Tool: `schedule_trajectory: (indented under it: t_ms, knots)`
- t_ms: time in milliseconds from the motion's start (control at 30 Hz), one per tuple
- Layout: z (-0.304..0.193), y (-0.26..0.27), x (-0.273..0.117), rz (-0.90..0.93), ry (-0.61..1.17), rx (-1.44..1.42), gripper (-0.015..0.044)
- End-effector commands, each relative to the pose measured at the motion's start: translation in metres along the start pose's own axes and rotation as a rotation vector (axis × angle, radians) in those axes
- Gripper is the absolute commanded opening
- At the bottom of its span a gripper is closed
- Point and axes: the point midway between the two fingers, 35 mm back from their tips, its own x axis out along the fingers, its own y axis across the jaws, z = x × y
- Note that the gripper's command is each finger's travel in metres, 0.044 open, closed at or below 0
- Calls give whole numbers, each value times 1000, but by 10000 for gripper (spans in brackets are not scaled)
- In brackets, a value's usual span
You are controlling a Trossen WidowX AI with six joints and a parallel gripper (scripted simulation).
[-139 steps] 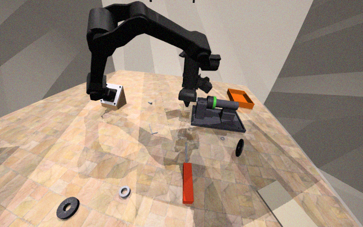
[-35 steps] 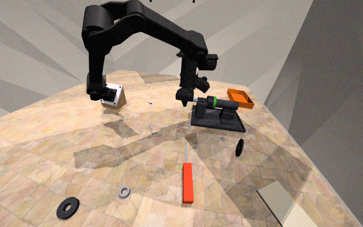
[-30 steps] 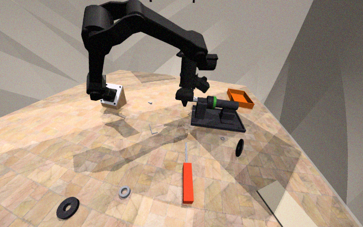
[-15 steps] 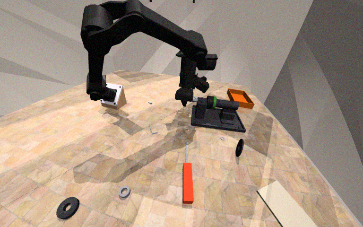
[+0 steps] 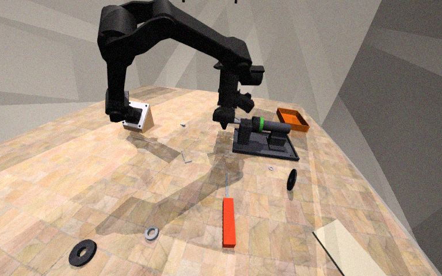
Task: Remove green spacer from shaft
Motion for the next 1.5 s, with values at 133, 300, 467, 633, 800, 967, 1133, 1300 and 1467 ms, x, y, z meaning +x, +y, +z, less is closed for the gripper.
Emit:
schedule_trajectory:
  t_ms: [133,300,467,633,800,967,1133,1300,1467]
  knots:
    - [-2,0,0,1,4,2,0]
    - [-3,0,0,1,4,2,0]
    - [-3,0,0,1,4,2,0]
    - [-4,0,0,1,4,2,0]
    - [-4,0,0,1,4,2,0]
    - [-5,0,0,1,4,2,0]
    - [-5,0,0,1,4,2,0]
    - [-6,0,0,1,4,2,0]
    - [-6,0,0,1,4,1,0]
